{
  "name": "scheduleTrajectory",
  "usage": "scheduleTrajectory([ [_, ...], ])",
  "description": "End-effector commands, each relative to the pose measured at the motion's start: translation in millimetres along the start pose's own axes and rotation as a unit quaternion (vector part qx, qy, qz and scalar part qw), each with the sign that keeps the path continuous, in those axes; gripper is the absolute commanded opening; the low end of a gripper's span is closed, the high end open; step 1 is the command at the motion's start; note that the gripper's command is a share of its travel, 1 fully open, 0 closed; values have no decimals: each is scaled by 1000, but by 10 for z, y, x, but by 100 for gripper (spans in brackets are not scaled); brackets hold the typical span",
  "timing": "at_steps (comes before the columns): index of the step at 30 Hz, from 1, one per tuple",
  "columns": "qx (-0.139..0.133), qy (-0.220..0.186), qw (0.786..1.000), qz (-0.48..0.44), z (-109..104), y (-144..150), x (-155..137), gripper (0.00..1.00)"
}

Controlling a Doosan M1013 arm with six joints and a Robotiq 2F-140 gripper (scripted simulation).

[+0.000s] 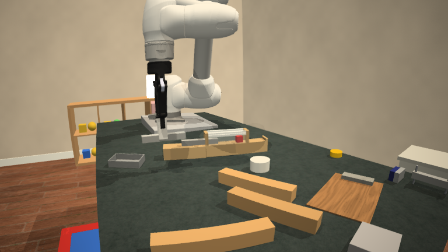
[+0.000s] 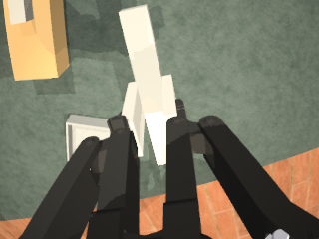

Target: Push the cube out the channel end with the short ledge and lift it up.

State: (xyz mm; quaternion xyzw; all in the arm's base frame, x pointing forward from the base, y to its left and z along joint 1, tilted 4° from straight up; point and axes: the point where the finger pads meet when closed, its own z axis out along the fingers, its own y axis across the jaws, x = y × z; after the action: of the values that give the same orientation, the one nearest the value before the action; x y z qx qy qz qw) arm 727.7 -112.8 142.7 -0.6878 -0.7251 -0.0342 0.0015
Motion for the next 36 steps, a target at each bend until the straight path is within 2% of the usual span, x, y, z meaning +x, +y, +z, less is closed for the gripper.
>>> scheduleTrajectory([
  [1,-2,-1,999,50,-43,-699,9,0],
  [5,-2,-1,996,94,-4,-1368,67,0],
  [6,-2,-1,996,94,-3,-1431,71,0],
  [13,-2,-1,996,94,355,-1429,69,0],
  [21,-2,-1,996,94,393,-1429,69,0],
  [31,-2,-1,996,94,597,-1429,69,0],
  [36,-2,-1,996,94,623,-1428,69,0],
])
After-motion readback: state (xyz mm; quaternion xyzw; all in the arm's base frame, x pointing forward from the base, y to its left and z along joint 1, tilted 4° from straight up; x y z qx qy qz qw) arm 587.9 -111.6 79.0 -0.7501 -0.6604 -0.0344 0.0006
